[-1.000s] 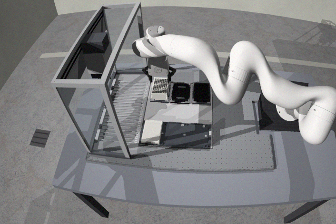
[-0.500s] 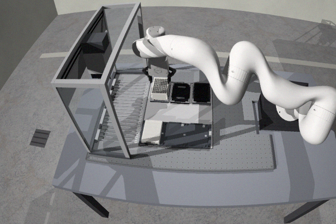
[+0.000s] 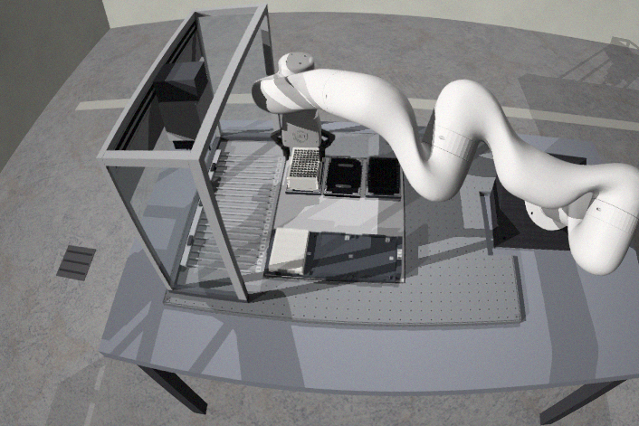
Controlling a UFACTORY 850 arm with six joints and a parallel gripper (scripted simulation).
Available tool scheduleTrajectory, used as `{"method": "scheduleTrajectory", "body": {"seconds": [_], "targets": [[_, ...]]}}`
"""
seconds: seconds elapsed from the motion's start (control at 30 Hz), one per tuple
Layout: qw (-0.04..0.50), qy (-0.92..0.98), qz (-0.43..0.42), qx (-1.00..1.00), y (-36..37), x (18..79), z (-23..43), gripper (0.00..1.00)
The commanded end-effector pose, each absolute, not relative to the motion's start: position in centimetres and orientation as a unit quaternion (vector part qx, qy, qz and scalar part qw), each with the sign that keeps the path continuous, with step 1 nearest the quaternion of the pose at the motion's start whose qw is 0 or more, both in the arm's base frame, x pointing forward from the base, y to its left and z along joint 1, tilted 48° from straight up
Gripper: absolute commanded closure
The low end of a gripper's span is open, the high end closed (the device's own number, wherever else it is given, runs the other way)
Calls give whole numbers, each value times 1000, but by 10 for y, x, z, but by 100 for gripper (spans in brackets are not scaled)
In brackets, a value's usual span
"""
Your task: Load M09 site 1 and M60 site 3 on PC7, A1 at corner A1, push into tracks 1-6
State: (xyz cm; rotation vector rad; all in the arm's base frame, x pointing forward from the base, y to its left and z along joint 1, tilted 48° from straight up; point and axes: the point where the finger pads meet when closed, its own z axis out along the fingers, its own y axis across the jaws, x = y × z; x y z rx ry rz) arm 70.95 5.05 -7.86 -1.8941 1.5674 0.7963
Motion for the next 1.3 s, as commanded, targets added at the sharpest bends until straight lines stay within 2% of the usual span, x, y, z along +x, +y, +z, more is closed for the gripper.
{"method": "scheduleTrajectory", "body": {"seconds": [0.0, 1.27], "targets": [[276, 583, 295, -705, 52, 710, -80, 0], [276, 583, 295, -705, 68, 708, -94, 0]]}}
